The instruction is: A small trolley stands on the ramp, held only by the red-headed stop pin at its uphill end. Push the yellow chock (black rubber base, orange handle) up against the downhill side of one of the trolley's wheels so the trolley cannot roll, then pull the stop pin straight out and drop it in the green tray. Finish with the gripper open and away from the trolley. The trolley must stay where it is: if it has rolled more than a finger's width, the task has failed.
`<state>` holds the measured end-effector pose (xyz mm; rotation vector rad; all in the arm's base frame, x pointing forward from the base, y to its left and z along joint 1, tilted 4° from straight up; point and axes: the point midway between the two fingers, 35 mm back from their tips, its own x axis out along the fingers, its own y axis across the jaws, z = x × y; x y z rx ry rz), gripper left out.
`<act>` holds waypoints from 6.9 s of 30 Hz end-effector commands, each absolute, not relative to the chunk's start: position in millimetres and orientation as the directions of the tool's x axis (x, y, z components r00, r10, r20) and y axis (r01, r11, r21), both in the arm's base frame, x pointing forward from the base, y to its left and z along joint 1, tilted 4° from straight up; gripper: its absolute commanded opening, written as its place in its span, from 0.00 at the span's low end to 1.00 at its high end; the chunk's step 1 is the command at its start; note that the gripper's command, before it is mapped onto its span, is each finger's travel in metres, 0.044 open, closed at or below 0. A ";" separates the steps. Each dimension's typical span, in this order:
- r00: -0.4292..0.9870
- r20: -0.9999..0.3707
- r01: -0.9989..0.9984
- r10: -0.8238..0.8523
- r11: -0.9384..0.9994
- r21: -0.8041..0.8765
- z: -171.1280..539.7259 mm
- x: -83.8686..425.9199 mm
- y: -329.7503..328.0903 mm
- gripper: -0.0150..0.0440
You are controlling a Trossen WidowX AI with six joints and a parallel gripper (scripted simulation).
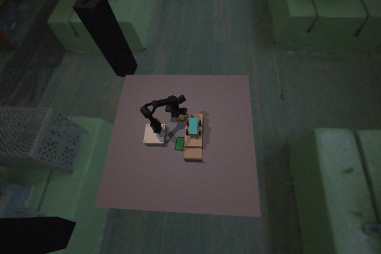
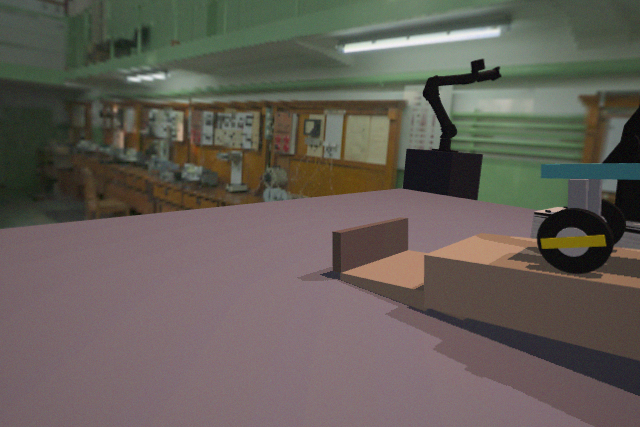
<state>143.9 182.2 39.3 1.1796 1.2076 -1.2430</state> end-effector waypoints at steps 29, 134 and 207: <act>-0.029 -0.999 1.000 -0.035 -0.008 -0.029 3.7 141.6 178.8 0.58; -0.031 -0.999 0.818 -0.031 0.573 -0.043 130.3 145.4 183.2 0.25; -0.030 -0.999 -0.167 -0.043 0.985 -0.037 127.9 198.1 83.9 0.25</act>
